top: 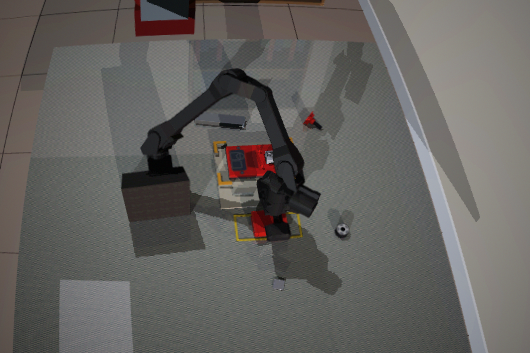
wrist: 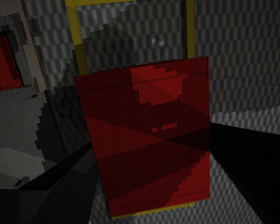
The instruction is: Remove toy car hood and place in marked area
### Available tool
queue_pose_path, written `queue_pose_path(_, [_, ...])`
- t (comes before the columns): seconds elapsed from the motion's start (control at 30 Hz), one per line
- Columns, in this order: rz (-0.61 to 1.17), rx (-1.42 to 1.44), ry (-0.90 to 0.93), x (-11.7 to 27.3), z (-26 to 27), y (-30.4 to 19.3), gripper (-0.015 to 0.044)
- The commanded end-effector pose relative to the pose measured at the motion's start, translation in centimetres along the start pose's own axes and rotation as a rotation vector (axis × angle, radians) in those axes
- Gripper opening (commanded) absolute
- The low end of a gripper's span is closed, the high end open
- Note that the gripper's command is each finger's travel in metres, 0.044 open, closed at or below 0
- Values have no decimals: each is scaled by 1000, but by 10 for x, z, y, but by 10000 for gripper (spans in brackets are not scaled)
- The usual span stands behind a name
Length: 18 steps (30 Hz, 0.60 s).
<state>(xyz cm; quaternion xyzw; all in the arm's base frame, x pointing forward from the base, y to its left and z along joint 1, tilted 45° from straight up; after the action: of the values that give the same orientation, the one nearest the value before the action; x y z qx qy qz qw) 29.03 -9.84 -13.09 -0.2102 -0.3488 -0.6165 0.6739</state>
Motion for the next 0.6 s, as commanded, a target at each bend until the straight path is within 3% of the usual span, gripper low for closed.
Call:
queue_pose_path(0.0, [-2, -5, 6, -4, 1, 0, 0])
queue_pose_path(0.57, [-2, -5, 6, -12, 1, 0, 0])
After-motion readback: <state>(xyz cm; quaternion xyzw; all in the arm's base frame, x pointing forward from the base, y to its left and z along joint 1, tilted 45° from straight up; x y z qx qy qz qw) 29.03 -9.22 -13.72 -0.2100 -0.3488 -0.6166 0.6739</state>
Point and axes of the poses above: the point midway between the two fingers, 35 mm back from their tips, its own x axis back along the fingers, its own z axis across the jaws, y = z × x, the point moved 1 cm from there along x, back along the fingers, and after that the axes turned 15 degrees about x, right-handed, at the moved point
